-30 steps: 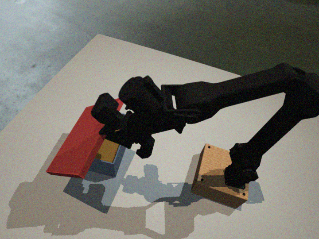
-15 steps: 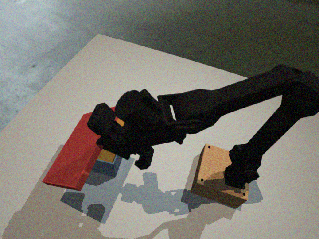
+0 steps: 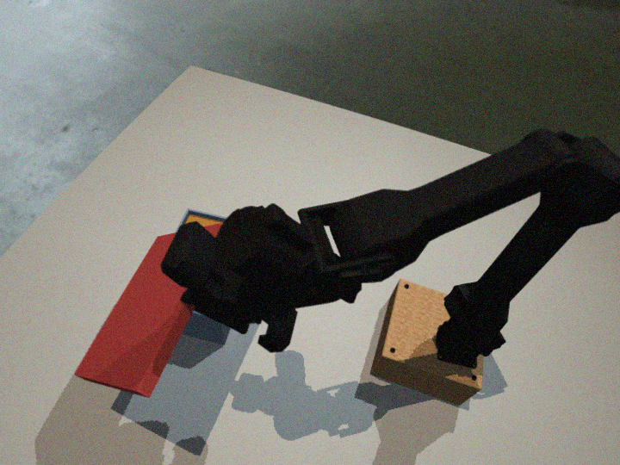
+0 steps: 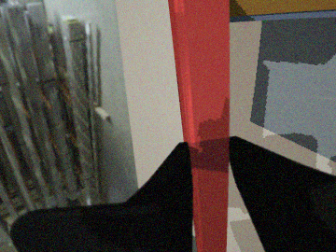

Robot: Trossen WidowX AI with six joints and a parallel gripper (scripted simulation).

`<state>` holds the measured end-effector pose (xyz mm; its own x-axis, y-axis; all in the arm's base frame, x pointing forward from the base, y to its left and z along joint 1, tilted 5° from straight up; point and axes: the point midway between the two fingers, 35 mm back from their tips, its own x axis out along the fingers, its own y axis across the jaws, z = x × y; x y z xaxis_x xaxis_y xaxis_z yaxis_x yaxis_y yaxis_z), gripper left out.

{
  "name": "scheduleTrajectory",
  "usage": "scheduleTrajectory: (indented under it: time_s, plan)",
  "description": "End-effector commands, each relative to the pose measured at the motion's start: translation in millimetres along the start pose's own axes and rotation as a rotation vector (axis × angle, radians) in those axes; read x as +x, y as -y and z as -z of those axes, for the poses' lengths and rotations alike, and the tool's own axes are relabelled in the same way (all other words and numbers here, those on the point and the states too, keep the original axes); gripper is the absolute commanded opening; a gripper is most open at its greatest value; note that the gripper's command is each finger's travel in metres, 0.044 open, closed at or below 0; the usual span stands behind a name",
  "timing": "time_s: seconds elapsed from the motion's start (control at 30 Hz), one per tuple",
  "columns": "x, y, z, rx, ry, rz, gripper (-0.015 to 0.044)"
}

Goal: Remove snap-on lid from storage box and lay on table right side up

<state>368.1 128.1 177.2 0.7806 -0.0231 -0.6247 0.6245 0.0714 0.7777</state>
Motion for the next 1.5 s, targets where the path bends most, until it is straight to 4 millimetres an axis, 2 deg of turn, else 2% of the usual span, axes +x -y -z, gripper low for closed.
scheduleTrajectory:
  time_s: [0.0,1.47]
  plan:
    - [-0.1,-2.1,8.1,0.006,0.004,-0.006,0.0000]
    - [-8.1,4.0,95.5,0.012,-0.001,-0.004,0.0000]
